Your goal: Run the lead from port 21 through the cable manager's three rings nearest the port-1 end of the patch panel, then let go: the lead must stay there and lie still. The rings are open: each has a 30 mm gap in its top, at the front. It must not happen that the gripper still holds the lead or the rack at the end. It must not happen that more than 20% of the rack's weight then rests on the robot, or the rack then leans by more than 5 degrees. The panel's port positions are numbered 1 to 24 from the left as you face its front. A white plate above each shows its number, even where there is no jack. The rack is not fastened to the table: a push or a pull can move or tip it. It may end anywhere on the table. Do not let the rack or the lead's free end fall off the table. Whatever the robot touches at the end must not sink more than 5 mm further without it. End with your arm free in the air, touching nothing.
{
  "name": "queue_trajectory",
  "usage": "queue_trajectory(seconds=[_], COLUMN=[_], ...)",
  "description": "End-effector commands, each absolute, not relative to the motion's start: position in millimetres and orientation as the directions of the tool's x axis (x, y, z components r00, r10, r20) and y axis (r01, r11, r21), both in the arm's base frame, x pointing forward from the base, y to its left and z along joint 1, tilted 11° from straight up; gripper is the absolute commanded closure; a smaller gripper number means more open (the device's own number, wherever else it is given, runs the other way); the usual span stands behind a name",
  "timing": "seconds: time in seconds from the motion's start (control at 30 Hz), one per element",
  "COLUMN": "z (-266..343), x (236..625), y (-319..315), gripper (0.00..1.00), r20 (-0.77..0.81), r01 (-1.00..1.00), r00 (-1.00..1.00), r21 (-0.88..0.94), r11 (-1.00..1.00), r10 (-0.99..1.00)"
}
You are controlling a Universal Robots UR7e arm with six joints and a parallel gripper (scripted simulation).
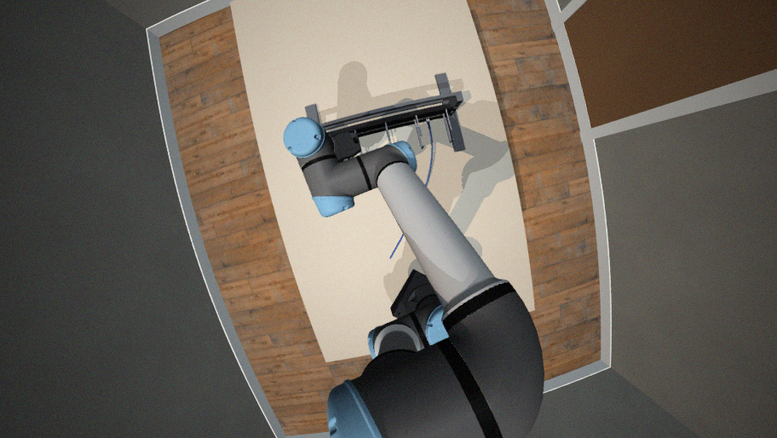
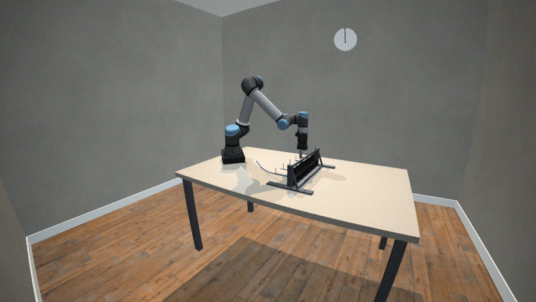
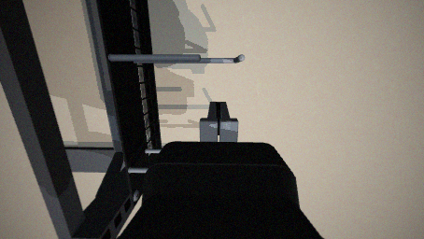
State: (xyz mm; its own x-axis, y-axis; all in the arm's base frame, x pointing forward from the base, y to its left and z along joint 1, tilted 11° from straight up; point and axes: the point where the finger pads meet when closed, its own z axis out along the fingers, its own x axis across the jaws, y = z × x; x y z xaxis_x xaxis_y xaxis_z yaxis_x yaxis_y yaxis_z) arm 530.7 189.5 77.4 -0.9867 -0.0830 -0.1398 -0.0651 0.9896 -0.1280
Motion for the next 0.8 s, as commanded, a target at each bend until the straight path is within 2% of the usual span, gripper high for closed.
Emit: queue_trajectory(seconds=[0.0, 0.77], z=[78.1, 81.3], x=[531.2, 553.5], y=[189.7, 191.6], gripper=[1.0, 1.0], r20=[-0.142, -0.142], r01=[-0.065, -0.065], r00=[-0.986, -0.986], r21=[-0.128, -0.128], r11=[0.99, 0.99], r10=[-0.083, -0.083])
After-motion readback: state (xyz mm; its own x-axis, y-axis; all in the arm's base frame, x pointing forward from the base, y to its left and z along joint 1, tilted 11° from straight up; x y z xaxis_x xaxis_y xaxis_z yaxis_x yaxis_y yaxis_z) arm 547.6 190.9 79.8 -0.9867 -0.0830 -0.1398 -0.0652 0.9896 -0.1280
